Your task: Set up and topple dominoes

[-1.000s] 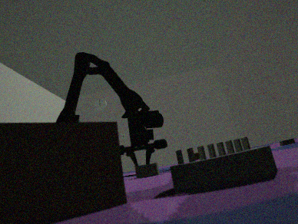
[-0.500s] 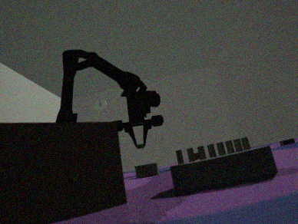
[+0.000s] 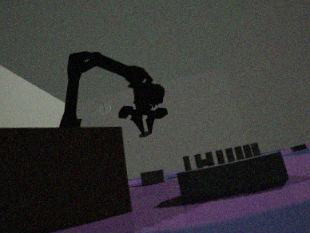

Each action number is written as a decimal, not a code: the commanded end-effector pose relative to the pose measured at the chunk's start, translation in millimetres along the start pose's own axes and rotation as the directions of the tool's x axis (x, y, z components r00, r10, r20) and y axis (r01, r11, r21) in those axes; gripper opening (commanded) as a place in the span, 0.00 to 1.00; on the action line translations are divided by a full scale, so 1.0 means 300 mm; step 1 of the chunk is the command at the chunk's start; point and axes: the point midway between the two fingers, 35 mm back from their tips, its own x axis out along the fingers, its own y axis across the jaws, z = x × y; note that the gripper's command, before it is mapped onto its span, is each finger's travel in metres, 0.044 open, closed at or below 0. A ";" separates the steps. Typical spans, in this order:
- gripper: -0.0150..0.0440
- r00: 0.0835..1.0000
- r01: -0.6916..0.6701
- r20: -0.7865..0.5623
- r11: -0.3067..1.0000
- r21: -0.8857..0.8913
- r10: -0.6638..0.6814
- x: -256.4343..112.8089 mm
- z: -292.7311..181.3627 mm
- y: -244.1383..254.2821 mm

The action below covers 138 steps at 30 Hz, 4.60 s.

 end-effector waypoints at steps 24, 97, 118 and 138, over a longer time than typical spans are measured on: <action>0.44 0.951 0.190 0.309 0.785 -0.590 0.002 0.107 -0.162 0.075; 0.44 0.115 -0.002 0.731 0.736 -0.677 0.673 0.336 -0.279 0.047; 0.48 0.116 0.002 0.732 0.737 -0.676 0.672 0.478 -0.263 0.042; 1.00 0.121 -0.004 0.732 0.738 -0.675 0.670 0.319 -0.261 0.045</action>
